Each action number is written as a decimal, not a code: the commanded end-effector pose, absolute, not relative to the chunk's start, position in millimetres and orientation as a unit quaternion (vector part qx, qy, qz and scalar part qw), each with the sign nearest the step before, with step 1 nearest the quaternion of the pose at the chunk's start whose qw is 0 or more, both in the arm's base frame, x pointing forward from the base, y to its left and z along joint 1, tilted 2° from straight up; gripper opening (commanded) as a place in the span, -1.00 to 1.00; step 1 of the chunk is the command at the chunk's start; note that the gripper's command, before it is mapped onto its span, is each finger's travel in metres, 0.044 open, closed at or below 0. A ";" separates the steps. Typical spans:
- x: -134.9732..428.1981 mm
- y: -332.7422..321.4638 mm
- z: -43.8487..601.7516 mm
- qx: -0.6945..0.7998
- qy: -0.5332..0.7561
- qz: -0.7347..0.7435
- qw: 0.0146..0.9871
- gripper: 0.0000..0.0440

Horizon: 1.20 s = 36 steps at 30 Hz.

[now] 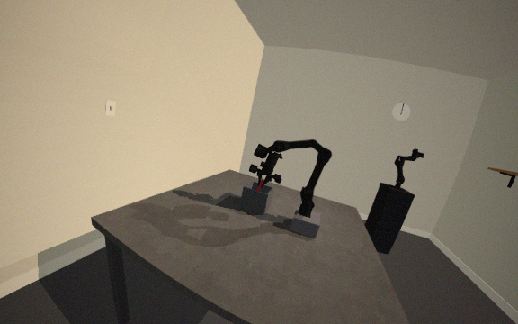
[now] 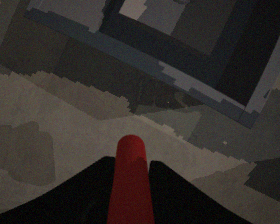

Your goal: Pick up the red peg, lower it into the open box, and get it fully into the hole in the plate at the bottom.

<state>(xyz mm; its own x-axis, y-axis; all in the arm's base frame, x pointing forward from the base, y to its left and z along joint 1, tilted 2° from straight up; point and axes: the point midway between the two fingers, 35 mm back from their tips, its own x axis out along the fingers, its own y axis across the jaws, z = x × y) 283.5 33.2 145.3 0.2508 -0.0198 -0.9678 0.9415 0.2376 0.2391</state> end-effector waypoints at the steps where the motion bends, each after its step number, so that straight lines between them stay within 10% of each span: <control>1: 285.0 21.7 145.4 0.478 0.476 -0.394 0.624 -1.00; 36: 301.0 -63.6 97.5 0.461 0.505 -0.441 0.581 -1.00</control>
<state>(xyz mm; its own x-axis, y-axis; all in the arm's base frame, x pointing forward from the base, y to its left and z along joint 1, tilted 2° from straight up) 301.9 -62.1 106.6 0.1156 -0.0572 -0.9916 0.9773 0.1848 0.1032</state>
